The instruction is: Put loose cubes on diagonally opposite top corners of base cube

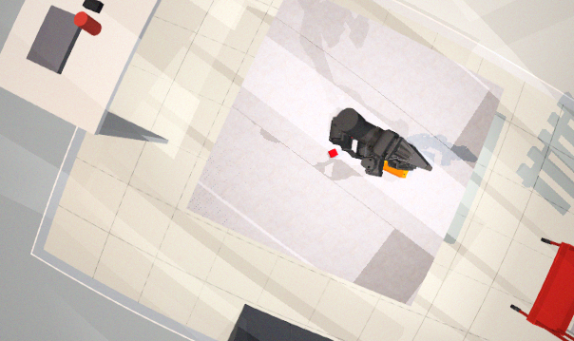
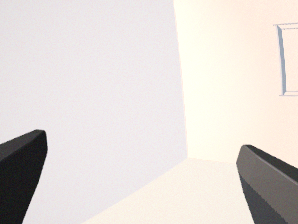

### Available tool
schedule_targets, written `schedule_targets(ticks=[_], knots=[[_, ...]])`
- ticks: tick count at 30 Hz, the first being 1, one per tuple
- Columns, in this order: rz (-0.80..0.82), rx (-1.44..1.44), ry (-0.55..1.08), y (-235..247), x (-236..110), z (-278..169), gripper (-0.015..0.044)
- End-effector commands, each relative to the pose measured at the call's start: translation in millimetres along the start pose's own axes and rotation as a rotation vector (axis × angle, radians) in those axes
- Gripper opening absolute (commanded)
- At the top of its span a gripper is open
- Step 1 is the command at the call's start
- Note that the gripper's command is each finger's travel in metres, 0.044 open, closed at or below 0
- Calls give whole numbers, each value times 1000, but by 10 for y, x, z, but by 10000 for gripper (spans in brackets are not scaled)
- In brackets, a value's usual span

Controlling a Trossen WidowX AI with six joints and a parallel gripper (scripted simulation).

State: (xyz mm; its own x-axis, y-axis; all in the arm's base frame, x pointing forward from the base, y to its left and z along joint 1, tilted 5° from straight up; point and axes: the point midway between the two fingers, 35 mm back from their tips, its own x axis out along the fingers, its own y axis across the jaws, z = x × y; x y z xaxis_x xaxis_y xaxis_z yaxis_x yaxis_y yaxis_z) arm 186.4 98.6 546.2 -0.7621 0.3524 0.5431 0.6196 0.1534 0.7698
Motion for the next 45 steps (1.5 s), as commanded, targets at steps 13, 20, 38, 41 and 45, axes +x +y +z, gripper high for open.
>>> schedule_targets(ticks=[13,20,38,41,45], knots=[[-219,-201,312,-516,1024,-339,265],[-339,-319,559,-991,1468,-742,265],[-401,-629,1308,-2093,1423,-2192,265],[-373,-678,1442,-2226,1252,-2425,265],[-317,-740,1622,-2374,962,-2707,265]])
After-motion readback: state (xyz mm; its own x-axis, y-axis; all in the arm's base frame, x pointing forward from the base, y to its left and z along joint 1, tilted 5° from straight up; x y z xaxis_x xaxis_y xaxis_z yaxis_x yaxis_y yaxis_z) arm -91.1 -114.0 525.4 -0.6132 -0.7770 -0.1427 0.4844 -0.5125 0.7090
